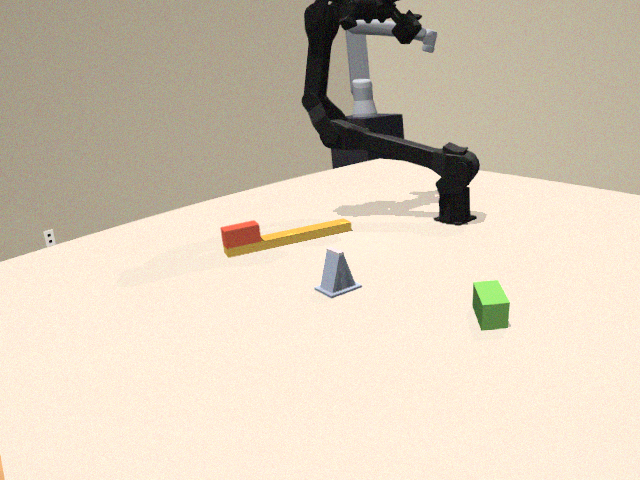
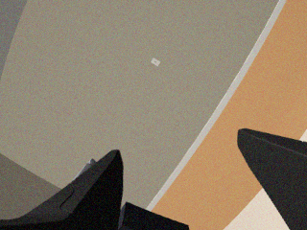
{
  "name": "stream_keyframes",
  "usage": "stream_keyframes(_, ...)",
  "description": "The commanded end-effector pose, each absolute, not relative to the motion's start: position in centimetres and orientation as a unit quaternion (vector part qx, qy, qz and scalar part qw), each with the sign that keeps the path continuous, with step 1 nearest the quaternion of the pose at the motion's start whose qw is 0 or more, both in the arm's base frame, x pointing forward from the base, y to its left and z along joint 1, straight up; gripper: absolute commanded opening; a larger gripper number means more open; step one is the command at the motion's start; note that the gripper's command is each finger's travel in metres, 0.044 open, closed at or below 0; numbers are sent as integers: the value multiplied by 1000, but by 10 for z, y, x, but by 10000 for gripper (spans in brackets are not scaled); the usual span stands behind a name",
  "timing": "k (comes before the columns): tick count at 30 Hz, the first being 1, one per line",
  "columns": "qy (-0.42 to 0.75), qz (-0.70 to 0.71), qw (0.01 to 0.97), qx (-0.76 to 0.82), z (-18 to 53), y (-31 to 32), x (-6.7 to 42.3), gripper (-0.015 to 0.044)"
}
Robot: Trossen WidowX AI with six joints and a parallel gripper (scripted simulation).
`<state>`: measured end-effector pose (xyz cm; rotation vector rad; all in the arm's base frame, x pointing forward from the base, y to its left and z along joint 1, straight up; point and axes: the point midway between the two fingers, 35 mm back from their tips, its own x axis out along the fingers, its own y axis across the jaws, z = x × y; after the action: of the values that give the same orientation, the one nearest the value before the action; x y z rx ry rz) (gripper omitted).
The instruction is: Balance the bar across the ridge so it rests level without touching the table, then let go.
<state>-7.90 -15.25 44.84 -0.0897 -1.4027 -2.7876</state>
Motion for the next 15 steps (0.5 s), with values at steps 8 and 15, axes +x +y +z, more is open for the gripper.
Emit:
stream_keyframes(8, -443, -888, -105, -63, 455, -86, -109, 315)
stream_keyframes(15, -429, -885, -168, -74, 454, -49, -117, 315)
